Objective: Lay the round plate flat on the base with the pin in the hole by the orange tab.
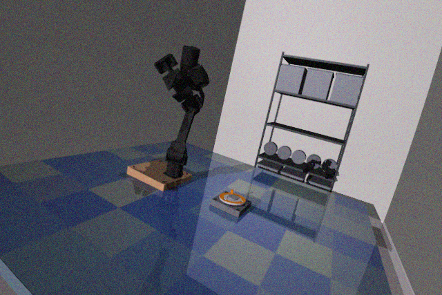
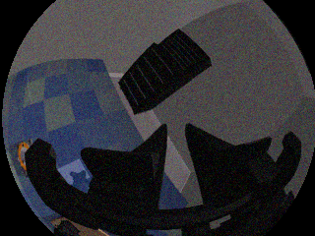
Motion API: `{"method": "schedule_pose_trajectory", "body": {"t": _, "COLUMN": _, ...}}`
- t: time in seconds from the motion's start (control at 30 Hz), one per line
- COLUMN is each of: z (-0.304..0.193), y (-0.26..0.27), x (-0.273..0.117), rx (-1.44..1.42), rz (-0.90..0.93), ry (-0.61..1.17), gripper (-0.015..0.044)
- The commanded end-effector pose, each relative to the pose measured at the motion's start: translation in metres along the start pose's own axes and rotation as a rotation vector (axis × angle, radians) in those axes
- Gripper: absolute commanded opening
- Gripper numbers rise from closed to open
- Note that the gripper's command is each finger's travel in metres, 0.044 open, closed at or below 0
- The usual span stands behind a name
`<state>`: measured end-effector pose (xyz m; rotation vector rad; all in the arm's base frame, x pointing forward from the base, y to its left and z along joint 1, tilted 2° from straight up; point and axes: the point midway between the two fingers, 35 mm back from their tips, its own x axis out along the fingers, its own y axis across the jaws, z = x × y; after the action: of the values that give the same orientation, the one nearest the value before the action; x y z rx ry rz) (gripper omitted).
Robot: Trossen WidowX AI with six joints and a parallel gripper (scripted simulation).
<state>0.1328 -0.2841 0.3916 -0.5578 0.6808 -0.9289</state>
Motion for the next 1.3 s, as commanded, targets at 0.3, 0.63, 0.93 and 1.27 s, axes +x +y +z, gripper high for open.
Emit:
{"method": "schedule_pose_trajectory", "body": {"t": 0.3, "z": 0.03, "y": 0.196, "x": 0.01, "rx": 0.132, "rz": 0.613, "ry": 0.088, "gripper": 0.0}}
{"method": "schedule_pose_trajectory", "body": {"t": 0.63, "z": 0.017, "y": 0.325, "x": -0.048, "rx": 0.069, "rz": 0.957, "ry": 0.319, "gripper": 0.0}}
{"method": "schedule_pose_trajectory", "body": {"t": 0.93, "z": -0.04, "y": 0.405, "x": -0.129, "rx": -0.176, "rz": 1.089, "ry": 0.625, "gripper": 0.0}}
{"method": "schedule_pose_trajectory", "body": {"t": 1.27, "z": -0.051, "y": 0.416, "x": -0.146, "rx": -0.235, "rz": 1.089, "ry": 0.678, "gripper": 0.0}}
